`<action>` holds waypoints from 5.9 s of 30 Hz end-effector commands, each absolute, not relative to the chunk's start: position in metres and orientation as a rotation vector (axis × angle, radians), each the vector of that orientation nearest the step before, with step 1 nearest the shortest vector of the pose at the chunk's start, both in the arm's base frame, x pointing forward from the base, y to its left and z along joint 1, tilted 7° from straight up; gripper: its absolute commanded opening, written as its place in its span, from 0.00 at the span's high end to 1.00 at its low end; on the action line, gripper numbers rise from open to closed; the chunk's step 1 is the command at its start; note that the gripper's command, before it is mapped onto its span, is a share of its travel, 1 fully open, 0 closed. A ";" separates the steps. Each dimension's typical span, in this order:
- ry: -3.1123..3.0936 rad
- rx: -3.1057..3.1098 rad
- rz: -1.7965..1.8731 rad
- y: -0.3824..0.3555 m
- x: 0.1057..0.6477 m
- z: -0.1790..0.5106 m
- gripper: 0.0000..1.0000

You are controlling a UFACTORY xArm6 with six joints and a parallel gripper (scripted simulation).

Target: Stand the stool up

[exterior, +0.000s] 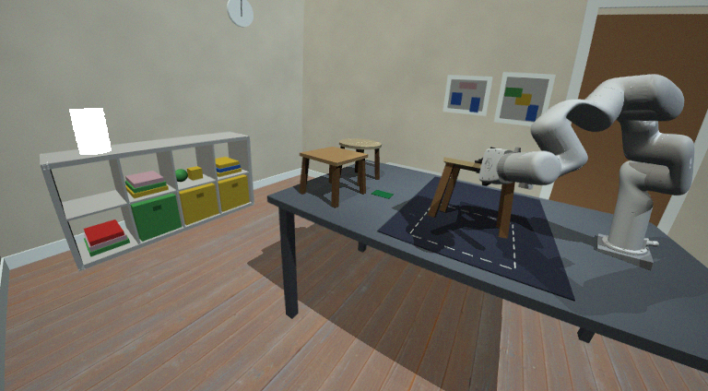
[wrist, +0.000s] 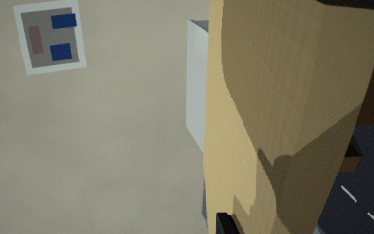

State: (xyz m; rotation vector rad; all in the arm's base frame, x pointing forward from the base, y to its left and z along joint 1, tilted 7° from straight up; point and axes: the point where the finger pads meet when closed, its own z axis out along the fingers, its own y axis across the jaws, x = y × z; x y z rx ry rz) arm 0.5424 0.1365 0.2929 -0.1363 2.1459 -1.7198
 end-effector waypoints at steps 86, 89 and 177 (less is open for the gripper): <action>2.009 -0.192 -1.958 0.183 0.557 0.259 0.79; 2.001 -0.195 -1.970 0.185 0.558 0.257 0.79; 1.943 -0.219 -2.056 0.201 0.563 0.242 0.55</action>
